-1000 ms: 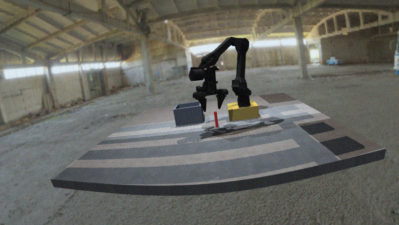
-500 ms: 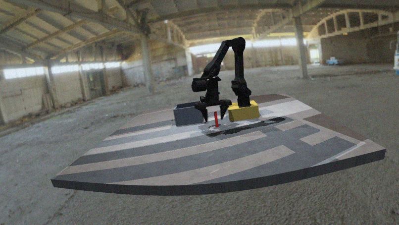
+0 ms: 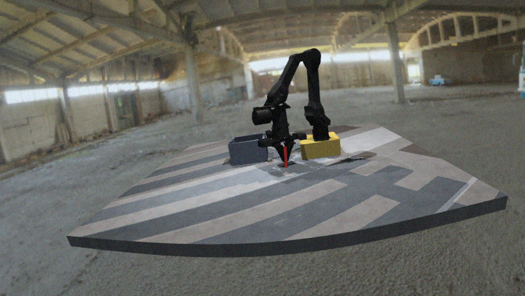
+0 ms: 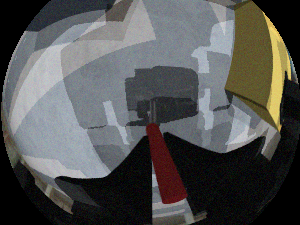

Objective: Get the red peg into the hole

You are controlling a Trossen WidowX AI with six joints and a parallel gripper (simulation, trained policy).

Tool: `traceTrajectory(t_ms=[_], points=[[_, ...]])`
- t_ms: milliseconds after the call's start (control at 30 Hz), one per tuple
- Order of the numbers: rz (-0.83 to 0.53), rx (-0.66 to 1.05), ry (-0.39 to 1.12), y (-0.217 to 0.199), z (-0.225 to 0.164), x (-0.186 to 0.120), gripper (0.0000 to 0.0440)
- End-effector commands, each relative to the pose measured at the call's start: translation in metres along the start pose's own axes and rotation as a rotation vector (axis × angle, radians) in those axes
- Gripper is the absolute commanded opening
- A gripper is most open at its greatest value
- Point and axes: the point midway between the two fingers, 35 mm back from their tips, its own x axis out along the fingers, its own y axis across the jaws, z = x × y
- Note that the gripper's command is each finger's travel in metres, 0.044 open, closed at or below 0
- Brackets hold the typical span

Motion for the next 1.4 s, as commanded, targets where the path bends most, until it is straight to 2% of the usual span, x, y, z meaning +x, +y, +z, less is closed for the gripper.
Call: traceTrajectory(t_ms=[0, 500, 900, 1367], points=[[0.008, -0.009, 0.006, 0.006, 0.001, -0.005, 0.0000], [0.105, -0.134, -0.123, 0.034, 0.024, -0.060, 0.0004], [0.167, -0.139, -0.226, 0.061, 0.060, -0.113, 0.0000], [0.178, -0.035, -0.301, 0.072, 0.122, -0.133, 0.0000]])
